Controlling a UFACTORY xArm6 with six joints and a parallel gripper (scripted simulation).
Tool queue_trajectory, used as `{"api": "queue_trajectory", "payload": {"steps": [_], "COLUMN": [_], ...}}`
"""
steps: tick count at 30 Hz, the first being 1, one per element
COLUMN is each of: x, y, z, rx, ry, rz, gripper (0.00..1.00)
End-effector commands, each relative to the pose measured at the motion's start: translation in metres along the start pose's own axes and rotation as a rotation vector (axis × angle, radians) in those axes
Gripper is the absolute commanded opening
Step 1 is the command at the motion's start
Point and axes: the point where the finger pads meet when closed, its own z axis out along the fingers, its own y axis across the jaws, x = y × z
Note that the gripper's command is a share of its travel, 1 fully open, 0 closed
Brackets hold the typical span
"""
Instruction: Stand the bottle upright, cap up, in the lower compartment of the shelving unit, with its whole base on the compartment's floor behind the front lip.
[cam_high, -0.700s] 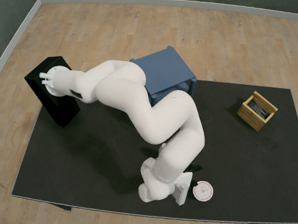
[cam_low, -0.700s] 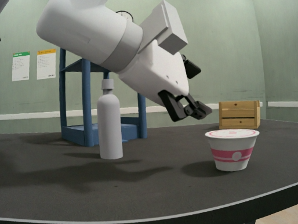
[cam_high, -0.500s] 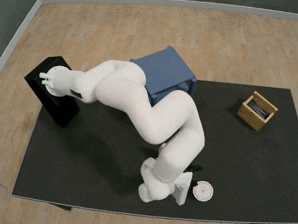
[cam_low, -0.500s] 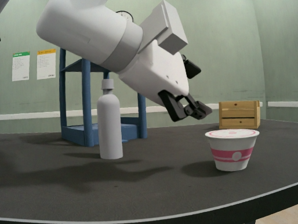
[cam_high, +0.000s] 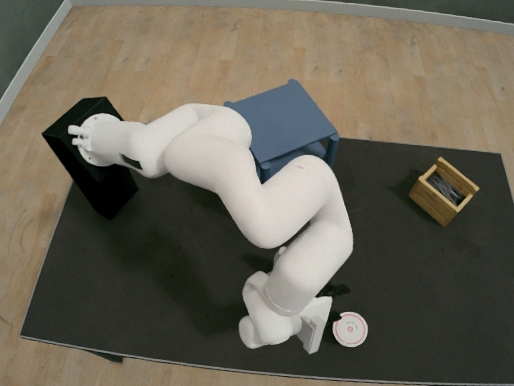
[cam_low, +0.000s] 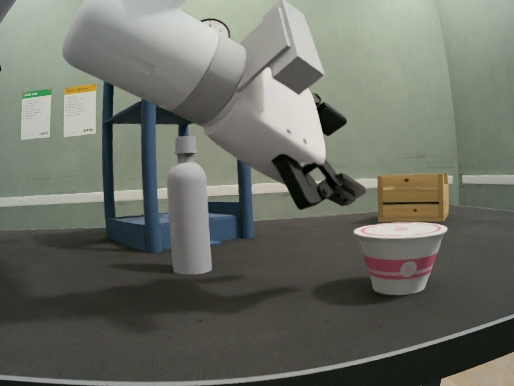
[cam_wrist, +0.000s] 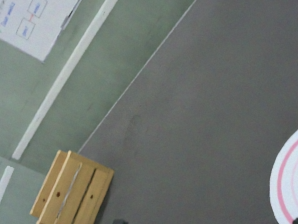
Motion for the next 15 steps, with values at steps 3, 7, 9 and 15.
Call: {"api": "queue_trajectory", "payload": {"steps": [3,7,9,15], "x": [0.044,0.071,0.071,0.096], "y": [-0.036,-0.067,-0.067,-0.104], "z": [-0.017,-0.032,-0.032,-0.05], "rx": [0.008,0.012,0.012,0.014], "ry": [0.012,0.016,0.016,0.018], "rz": [-0.001,0.0,0.0,0.001], "gripper": [1.0,1.0,1.0,1.0]}}
